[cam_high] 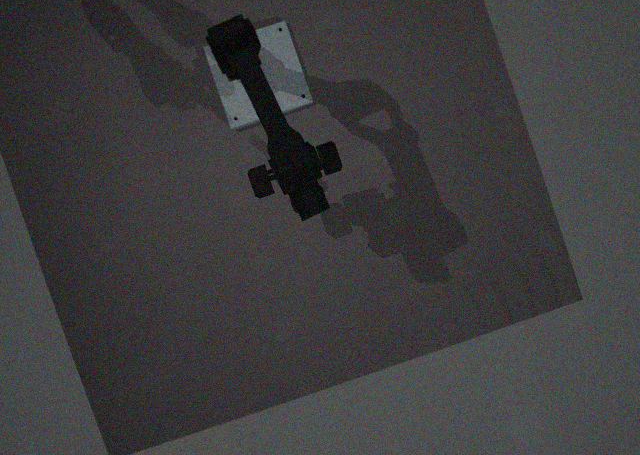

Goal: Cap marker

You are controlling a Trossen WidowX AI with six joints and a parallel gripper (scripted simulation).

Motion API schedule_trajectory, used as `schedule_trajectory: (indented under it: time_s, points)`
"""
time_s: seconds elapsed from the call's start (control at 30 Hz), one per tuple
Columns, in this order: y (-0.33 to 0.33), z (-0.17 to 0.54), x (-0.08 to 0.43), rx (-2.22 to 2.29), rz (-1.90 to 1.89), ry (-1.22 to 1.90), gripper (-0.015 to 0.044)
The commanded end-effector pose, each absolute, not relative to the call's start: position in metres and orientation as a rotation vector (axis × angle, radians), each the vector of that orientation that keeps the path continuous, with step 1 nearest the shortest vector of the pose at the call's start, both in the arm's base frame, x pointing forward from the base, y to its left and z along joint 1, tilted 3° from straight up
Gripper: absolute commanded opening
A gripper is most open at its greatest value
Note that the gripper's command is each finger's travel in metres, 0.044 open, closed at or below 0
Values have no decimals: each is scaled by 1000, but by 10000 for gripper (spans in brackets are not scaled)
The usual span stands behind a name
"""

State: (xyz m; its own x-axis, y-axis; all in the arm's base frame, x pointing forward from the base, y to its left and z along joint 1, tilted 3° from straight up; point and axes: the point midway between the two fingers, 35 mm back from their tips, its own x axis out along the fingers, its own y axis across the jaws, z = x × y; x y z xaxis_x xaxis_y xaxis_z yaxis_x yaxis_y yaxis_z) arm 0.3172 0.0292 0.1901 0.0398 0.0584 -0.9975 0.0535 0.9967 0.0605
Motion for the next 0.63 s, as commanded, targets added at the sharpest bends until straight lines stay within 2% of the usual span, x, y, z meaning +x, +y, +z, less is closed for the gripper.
schedule_trajectory:
  time_s: [0.0,0.53,0.6]
  points:
    - [28,201,314,84,6,1547,0]
    - [28,201,314,84,6,1547,420]
    - [28,201,314,84,6,1547,440]
